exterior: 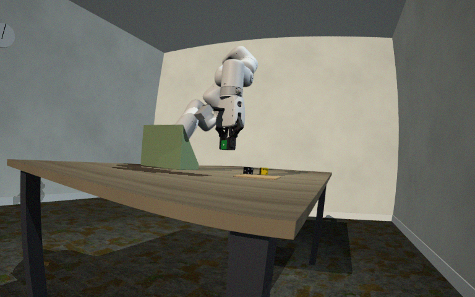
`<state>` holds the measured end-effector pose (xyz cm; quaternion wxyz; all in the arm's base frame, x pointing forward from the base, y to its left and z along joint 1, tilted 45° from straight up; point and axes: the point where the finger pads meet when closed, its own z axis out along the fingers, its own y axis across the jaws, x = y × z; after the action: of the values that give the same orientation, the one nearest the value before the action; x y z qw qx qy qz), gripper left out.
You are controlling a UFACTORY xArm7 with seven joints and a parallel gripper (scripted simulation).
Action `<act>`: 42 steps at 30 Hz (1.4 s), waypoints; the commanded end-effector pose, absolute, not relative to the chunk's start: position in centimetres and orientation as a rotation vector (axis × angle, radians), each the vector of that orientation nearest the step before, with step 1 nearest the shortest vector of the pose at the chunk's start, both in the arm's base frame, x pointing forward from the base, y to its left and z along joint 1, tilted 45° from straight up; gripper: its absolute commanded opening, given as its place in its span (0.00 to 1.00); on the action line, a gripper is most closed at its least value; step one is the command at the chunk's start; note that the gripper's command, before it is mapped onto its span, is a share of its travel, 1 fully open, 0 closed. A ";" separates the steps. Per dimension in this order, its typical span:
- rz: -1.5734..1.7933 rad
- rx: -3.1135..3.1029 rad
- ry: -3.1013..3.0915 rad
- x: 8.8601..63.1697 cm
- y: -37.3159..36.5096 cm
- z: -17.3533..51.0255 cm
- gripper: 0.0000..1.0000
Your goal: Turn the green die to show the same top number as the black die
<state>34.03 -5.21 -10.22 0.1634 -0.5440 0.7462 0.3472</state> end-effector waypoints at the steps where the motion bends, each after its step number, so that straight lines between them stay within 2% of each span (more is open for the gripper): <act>1: 0.990 -1.551 2.127 34.3 -6.2 -9.2 0.27; 20: 1.009 -1.494 2.190 34.7 -5.9 -8.7 0.27; 42: 1.186 -0.633 2.814 39.0 -0.6 -3.6 0.27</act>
<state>38.15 -1.45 -4.69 0.0401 -0.2645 0.8850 0.3810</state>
